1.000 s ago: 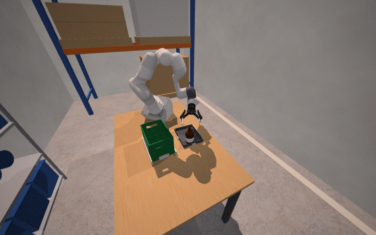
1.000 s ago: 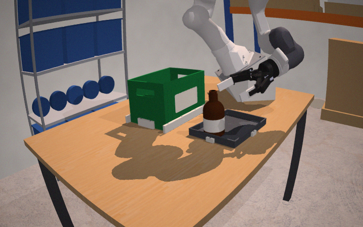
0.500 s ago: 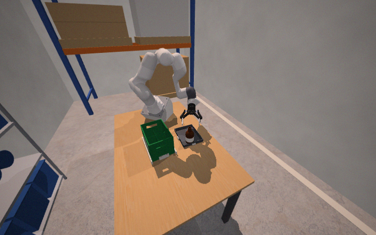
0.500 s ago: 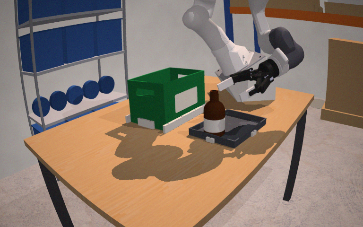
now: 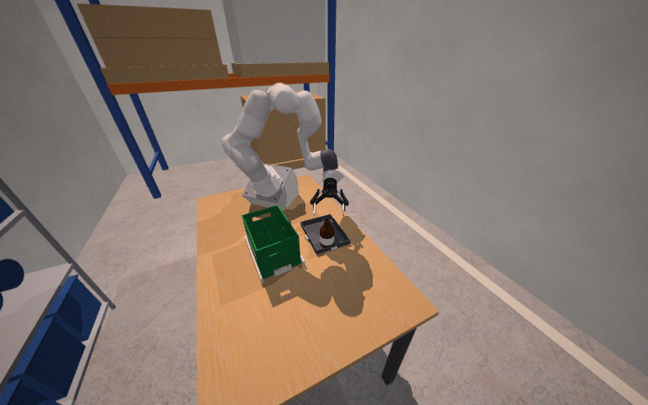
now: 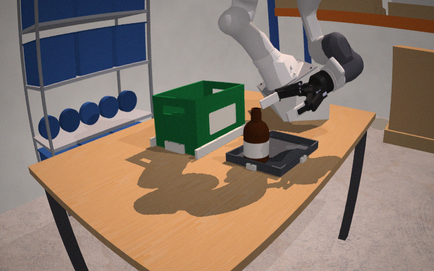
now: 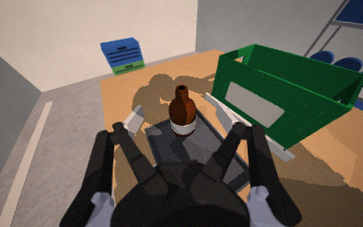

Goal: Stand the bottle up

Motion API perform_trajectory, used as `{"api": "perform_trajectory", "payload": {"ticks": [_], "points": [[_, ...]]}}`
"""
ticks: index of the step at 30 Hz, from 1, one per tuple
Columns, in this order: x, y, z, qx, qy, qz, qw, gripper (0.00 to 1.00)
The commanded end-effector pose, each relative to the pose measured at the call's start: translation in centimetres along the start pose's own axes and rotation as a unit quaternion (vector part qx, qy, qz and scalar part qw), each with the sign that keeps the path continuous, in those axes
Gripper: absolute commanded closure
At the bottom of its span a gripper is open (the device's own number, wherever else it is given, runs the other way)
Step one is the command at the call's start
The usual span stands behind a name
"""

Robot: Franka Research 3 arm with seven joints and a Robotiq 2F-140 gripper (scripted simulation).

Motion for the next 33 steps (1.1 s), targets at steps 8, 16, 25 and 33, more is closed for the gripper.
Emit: {"api": "perform_trajectory", "payload": {"ticks": [8,16,25,33], "points": [[-0.14,0.01,-0.04,-0.002,0.0,-0.002,1.0,0.0],[-0.14,0.01,-0.03,-0.002,0.0,-0.002,1.0,0.0],[-0.04,0.08,0.24,-0.002,0.0,-0.002,1.0,0.0],[0.16,0.21,0.77,-0.002,0.0,-0.002,1.0,0.0]]}}
Point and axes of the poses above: the point where the finger pads meet when closed, its own x axis back along the fingers, its own y axis across the jaws, z = x × y, the point moved 7 cm from there along x, back along the fingers, and after that the axes turned 14 degrees about x, right-handed, at the moved point
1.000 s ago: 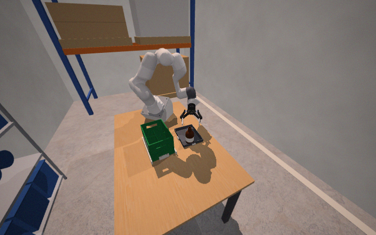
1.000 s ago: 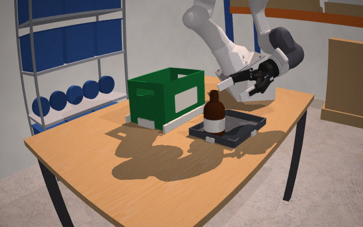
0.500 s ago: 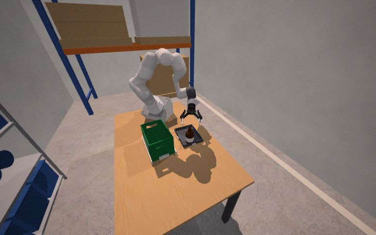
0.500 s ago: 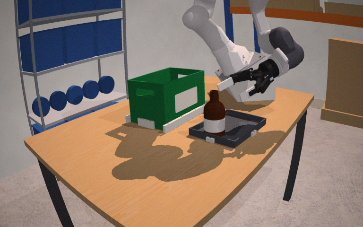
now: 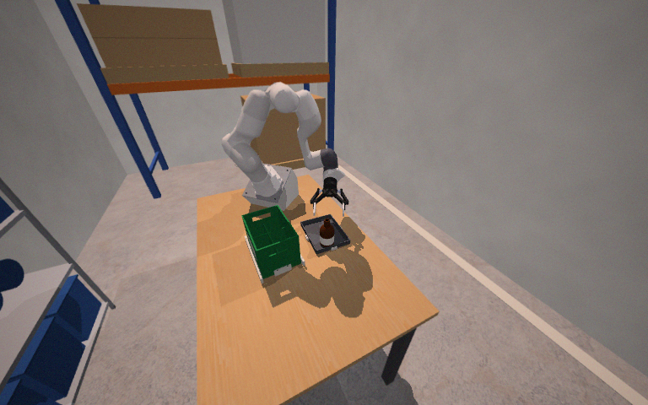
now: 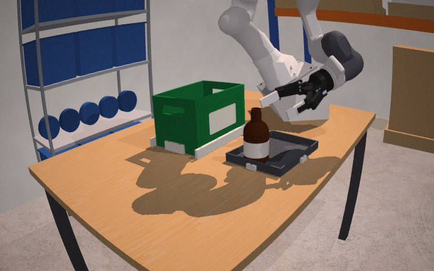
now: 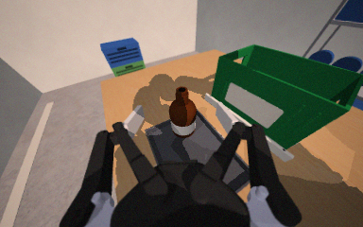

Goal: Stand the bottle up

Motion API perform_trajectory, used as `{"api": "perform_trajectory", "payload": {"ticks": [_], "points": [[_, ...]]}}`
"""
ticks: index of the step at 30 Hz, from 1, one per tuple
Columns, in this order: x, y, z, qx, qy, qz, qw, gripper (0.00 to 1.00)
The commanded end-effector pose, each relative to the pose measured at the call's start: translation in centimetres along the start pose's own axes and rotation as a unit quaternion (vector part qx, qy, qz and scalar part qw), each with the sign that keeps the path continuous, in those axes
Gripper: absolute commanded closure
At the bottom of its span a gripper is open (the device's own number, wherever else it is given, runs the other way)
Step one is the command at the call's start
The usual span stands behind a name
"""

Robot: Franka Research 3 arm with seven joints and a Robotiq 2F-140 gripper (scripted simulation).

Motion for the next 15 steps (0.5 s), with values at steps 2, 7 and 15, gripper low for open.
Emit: {"api": "perform_trajectory", "payload": {"ticks": [2,7,15], "points": [[0.1,0.2,0.6,0.001,0.001,-0.001,1.0,0.0],[0.4,0.4,1.3,0.001,0.001,-0.001,1.0,0.0],[1.0,0.7,2.7,0.001,0.001,-0.001,1.0,0.0]]}}
Point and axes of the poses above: the point where the finger pads meet when closed, its own x axis back along the fingers, its own y axis across the jaws, z = x × y, the point moved 7 cm from there along x, back along the fingers, and after that the axes turned 14 degrees about x, right-handed, at the moved point
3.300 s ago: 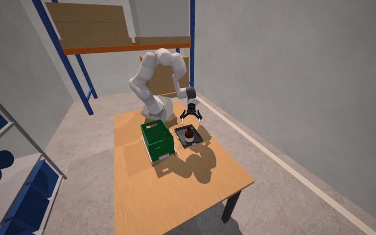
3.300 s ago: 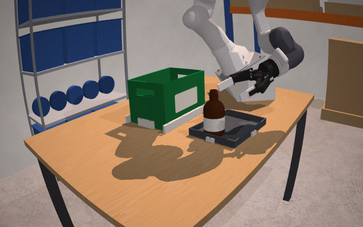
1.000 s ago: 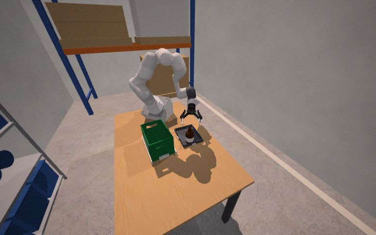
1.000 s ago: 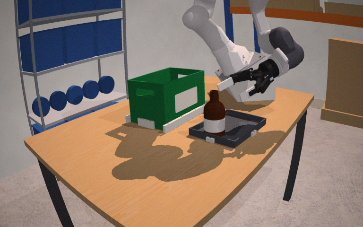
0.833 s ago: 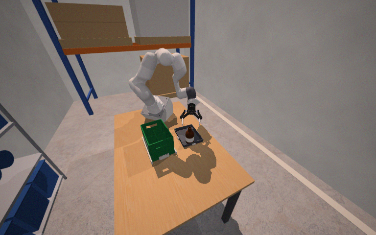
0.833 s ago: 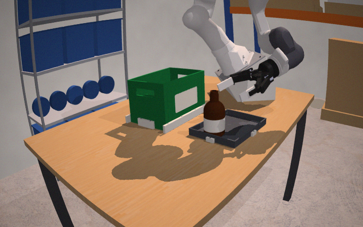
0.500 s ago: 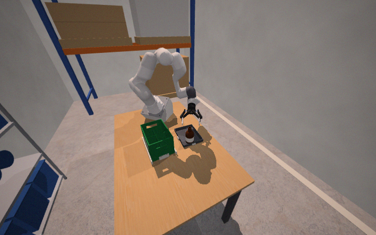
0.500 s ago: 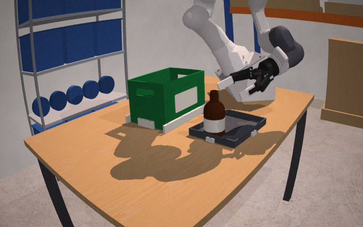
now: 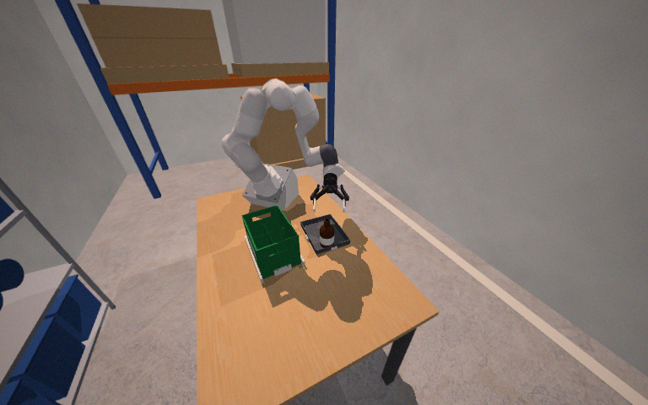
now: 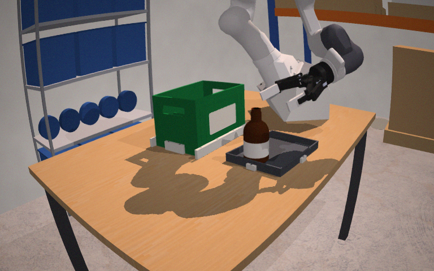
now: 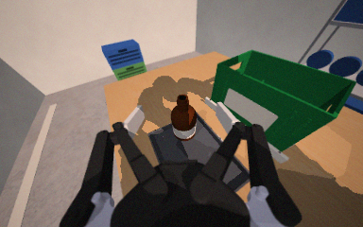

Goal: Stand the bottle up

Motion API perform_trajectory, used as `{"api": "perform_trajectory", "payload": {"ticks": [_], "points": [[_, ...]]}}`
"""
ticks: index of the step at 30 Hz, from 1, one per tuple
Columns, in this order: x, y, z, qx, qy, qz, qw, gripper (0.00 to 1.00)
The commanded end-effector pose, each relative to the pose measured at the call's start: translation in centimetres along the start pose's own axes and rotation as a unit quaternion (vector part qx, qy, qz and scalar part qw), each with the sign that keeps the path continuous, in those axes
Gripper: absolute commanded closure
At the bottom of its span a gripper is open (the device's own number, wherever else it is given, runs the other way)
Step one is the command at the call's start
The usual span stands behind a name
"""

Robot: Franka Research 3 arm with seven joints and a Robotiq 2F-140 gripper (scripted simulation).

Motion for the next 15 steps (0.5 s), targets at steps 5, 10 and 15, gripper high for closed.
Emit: {"api": "perform_trajectory", "payload": {"ticks": [5,10,15], "points": [[0.4,0.4,1.5,0.007,0.003,-0.003,1.0,0.0],[0.6,0.5,1.9,0.007,0.003,-0.003,1.0,0.0],[0.6,0.5,1.9,0.007,0.003,-0.003,1.0,0.0]]}}
Point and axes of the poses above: the point where the finger pads meet when closed, its own x axis back along the fingers, its own y axis across the jaws, z = x × y, the point moved 7 cm from there along x, back along the fingers, and after that the axes turned 14 degrees about x, right-handed, at the moved point
